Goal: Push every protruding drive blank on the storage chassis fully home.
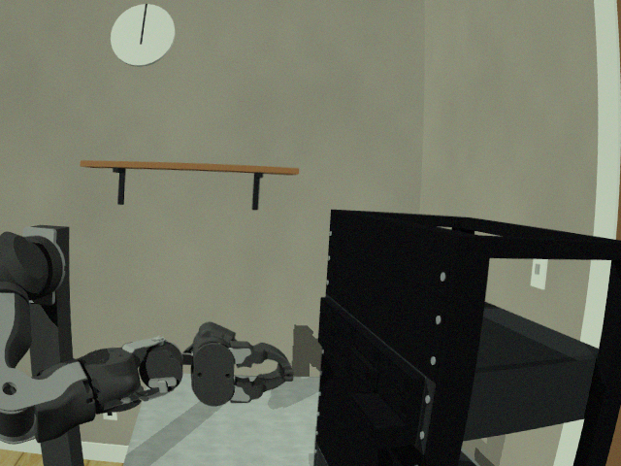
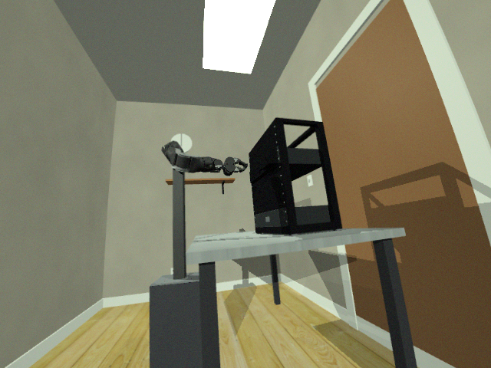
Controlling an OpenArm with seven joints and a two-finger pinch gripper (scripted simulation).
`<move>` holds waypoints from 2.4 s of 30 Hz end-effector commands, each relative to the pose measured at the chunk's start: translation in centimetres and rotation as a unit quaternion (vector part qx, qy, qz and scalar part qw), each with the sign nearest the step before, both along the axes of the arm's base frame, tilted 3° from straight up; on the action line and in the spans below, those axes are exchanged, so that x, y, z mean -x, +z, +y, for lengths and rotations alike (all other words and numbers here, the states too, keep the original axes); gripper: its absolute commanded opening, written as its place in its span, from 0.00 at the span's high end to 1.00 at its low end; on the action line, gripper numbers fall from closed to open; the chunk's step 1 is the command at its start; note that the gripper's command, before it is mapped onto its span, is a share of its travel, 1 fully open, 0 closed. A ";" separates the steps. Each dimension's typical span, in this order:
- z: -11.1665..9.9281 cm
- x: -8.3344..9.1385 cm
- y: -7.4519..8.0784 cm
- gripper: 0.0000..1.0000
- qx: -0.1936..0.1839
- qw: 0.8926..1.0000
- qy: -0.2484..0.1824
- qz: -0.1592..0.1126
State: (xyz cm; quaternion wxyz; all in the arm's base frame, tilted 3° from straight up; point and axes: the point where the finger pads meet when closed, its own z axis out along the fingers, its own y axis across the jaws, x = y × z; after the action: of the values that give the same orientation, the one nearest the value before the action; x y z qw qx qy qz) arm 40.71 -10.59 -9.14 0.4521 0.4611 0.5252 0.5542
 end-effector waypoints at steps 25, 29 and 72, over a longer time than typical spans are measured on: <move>-0.6 -2.9 0.4 1.00 -0.003 1.000 -0.007 0.000; -0.2 -5.3 0.5 1.00 -0.003 1.000 -0.007 0.000; 0.3 -5.8 0.7 1.00 -0.003 1.000 -0.005 -0.001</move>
State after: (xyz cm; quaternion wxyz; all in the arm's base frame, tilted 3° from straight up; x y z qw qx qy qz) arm 46.49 -10.39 -8.59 0.4536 0.4655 0.5208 0.5536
